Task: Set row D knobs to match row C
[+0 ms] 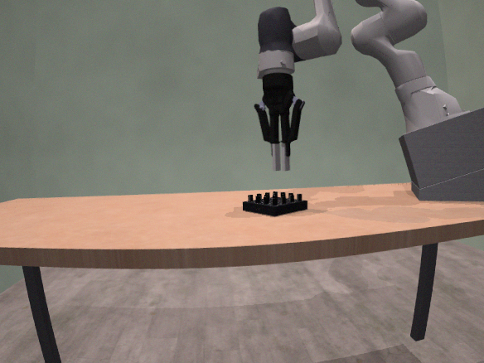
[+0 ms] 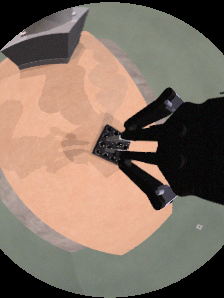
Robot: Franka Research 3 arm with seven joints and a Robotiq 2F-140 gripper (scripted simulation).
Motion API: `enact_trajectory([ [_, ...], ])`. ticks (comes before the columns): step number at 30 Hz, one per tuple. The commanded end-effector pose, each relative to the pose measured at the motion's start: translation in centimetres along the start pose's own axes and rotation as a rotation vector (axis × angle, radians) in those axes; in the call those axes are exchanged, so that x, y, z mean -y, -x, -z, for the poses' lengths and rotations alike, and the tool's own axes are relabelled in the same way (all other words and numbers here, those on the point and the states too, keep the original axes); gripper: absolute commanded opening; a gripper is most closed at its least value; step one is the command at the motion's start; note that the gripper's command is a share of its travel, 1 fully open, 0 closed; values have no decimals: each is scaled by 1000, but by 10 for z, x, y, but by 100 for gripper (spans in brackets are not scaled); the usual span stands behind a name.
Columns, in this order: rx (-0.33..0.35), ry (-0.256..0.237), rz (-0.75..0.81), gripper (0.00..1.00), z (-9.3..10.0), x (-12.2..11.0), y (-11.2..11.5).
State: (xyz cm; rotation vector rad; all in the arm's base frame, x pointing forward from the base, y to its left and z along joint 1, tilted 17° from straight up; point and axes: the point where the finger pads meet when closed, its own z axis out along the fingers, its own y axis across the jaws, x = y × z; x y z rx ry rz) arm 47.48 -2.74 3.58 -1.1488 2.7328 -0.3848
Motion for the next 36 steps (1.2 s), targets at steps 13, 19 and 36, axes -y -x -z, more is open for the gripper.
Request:
enact_trajectory([
  [13,0,-3,-12,12,-5,-1,-1],
  [19,0,-3,-12,12,-9,-1,-1],
  [36,0,-3,-12,12,-29,-2,0],
])
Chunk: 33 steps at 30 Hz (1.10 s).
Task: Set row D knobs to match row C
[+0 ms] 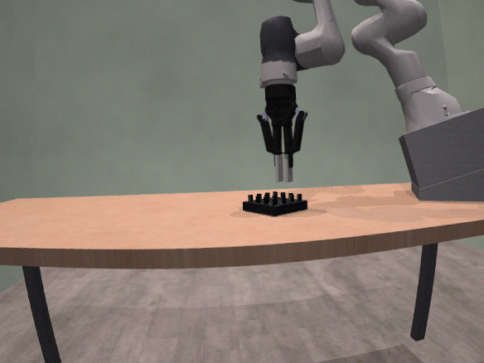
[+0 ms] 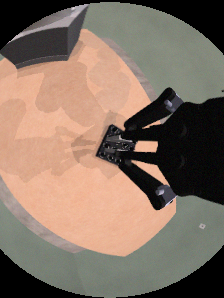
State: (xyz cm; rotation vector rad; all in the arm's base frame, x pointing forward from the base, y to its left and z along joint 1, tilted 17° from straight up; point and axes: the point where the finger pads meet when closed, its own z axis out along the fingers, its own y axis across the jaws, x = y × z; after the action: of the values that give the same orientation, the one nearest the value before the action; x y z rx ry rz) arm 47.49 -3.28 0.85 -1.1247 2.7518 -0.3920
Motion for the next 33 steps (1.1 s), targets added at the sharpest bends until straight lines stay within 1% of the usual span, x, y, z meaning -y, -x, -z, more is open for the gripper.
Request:
enact_trajectory([
  [1,13,-2,6,12,-3,2,4],
  [12,13,-2,6,12,-15,2,5],
  [33,13,-2,6,12,-20,2,5],
])
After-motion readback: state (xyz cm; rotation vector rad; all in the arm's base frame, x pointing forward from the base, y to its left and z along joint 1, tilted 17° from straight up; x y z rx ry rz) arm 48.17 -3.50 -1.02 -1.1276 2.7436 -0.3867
